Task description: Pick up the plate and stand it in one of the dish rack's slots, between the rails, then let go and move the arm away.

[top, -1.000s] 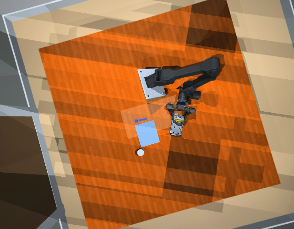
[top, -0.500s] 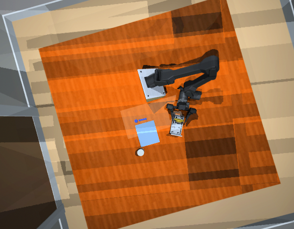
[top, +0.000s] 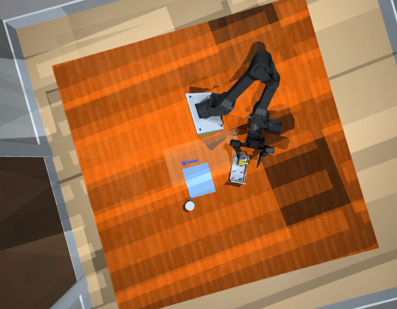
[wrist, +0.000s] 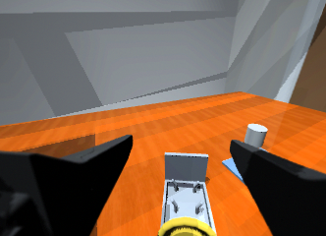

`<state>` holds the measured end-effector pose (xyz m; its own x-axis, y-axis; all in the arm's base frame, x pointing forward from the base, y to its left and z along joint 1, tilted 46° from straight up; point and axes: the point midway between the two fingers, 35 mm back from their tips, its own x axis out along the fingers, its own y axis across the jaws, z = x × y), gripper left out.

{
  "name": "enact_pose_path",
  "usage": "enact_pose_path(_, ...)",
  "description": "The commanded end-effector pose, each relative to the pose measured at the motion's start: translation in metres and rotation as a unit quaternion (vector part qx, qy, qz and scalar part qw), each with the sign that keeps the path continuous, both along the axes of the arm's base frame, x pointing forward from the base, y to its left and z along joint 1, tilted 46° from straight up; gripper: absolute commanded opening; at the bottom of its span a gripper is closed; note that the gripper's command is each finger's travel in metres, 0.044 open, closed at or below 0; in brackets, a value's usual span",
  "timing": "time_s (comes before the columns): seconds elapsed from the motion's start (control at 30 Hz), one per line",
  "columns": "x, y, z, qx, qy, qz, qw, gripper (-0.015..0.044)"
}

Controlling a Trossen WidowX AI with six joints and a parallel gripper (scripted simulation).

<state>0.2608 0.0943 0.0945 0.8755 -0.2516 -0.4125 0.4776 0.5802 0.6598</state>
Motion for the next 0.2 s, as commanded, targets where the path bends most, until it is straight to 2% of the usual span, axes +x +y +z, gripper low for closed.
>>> enact_pose_path(0.0, -0.001, -0.006, -0.001, -0.014, 0.013, 0.005, 1.000, 0.0400)
enact_pose_path(0.17, 0.006, -0.016, -0.013, -0.068, 0.073, 0.020, 0.995, 0.0400)
